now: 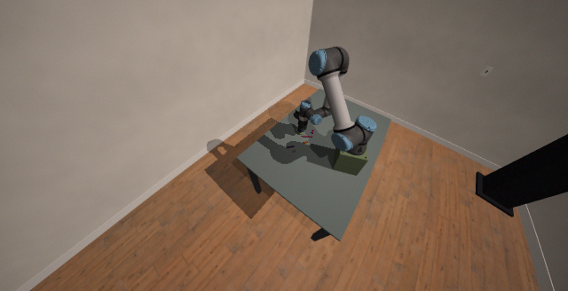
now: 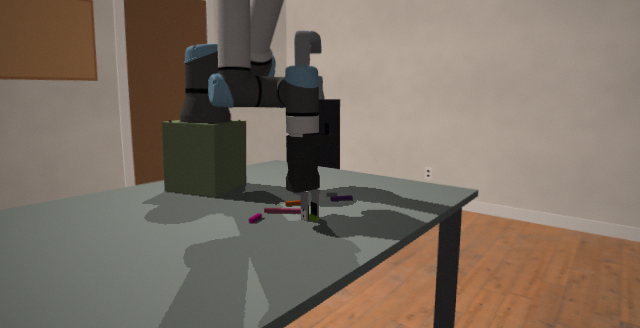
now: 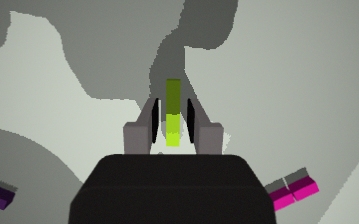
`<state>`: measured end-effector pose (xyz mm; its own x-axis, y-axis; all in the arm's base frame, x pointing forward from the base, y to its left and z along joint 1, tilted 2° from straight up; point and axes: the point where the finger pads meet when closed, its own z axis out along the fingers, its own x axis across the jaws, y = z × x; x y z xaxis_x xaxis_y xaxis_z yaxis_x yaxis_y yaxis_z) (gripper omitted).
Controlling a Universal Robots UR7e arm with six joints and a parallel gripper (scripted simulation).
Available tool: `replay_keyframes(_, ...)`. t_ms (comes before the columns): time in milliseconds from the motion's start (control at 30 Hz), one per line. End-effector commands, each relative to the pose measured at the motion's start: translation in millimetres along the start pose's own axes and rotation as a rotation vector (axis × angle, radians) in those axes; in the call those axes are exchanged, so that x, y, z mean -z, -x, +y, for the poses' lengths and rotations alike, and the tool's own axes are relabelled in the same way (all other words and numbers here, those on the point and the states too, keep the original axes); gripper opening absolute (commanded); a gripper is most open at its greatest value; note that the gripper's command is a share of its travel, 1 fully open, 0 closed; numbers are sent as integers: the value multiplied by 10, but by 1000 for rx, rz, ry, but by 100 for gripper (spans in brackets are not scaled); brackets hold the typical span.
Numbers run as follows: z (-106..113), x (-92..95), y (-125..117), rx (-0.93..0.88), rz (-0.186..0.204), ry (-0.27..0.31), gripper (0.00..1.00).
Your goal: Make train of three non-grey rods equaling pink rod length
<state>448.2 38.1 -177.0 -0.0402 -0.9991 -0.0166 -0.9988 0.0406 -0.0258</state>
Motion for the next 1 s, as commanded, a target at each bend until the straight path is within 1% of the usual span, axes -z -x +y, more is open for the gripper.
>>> replay_keyframes(0, -5, 4, -1, 0, 0, -1, 54)
replay_keyframes(33, -5, 4, -1, 0, 0, -1, 54)
replay_keyframes(67, -5, 4, -1, 0, 0, -1, 24)
replay_keyframes(967, -5, 4, -1, 0, 0, -1, 24)
